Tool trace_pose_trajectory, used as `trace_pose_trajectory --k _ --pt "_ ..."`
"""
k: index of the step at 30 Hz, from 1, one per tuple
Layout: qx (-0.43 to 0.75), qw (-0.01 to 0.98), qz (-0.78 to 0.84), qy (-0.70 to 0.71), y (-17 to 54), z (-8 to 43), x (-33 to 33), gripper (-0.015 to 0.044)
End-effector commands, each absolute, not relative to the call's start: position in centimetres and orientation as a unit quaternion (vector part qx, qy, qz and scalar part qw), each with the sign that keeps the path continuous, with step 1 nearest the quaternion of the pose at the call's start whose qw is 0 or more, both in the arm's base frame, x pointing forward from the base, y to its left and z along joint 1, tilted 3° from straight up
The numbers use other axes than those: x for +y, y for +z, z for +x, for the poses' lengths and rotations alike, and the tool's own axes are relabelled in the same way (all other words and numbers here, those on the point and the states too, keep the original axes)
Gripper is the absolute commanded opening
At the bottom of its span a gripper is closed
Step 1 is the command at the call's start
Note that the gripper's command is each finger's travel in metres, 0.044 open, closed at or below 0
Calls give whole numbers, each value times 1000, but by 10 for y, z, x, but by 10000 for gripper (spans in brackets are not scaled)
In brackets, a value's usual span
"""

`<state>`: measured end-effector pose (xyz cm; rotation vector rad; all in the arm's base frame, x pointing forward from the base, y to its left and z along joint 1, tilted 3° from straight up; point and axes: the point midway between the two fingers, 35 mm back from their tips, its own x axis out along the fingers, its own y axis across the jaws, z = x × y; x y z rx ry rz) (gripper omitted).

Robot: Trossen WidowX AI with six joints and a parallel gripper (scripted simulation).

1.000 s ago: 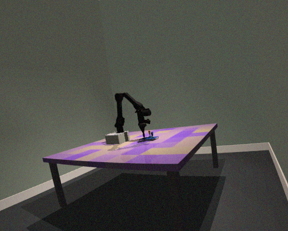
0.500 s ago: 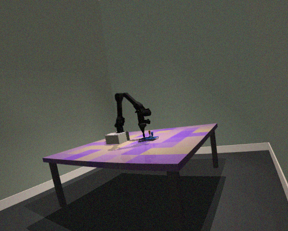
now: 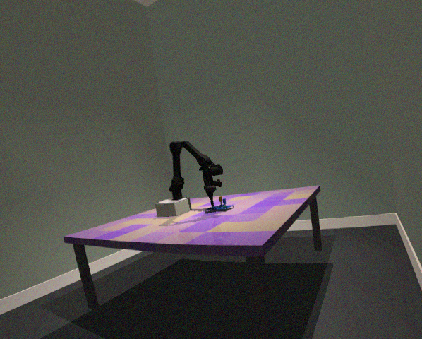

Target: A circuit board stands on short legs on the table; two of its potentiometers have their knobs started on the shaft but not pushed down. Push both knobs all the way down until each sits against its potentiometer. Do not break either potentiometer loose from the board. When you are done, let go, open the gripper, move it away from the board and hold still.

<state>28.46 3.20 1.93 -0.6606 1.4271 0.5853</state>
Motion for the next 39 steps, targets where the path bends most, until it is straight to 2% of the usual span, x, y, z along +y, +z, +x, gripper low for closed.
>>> trace_pose_trajectory --k 1,27,35,39 --pt "632 668 -296 259 18 286 31 0" --pt "632 668 -296 259 36 284 32 0" --pt "633 667 -293 260 30 283 32 210" --pt "624 685 -268 264 39 286 41 105"
